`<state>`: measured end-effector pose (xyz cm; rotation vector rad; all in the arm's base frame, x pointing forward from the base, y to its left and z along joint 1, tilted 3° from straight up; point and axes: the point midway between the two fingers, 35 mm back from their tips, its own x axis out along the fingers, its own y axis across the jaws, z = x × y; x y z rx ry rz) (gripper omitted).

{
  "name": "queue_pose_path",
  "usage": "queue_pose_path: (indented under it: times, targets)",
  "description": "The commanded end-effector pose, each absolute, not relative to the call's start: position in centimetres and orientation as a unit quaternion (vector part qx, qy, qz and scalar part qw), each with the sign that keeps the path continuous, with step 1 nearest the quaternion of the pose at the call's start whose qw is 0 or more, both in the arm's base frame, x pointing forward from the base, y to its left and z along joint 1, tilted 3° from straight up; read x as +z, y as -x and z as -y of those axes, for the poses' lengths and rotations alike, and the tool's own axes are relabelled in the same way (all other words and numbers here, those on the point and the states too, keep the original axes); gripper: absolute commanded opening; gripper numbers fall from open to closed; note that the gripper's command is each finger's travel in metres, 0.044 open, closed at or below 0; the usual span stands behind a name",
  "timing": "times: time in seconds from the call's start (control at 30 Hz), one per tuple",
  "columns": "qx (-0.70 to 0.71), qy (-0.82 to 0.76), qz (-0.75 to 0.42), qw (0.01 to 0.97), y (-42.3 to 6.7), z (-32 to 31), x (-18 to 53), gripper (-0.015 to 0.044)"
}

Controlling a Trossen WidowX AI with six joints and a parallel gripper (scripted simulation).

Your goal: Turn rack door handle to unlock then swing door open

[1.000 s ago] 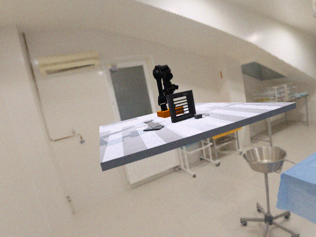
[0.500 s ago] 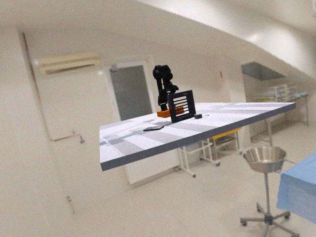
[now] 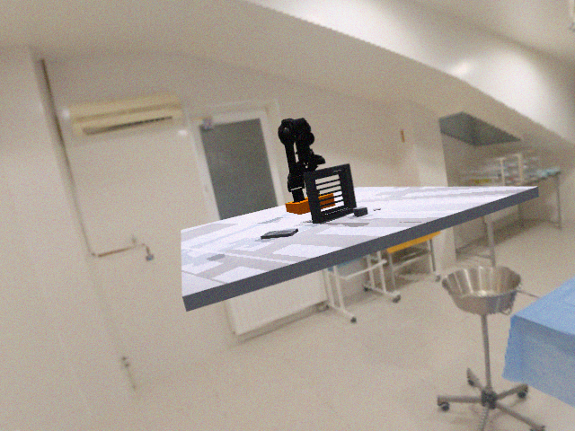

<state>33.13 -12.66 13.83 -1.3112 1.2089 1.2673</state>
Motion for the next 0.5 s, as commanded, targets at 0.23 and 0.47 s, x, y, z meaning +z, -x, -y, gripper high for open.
queue_pose_path:
  times: [0.23,0.47]
  targets:
    - [0.508,0.525,-0.498,0.467,-33.02,12.57,13.79,0.0016]
    - [0.47,0.489,-0.534,0.505,-32.5,12.29,13.79,0.0016]
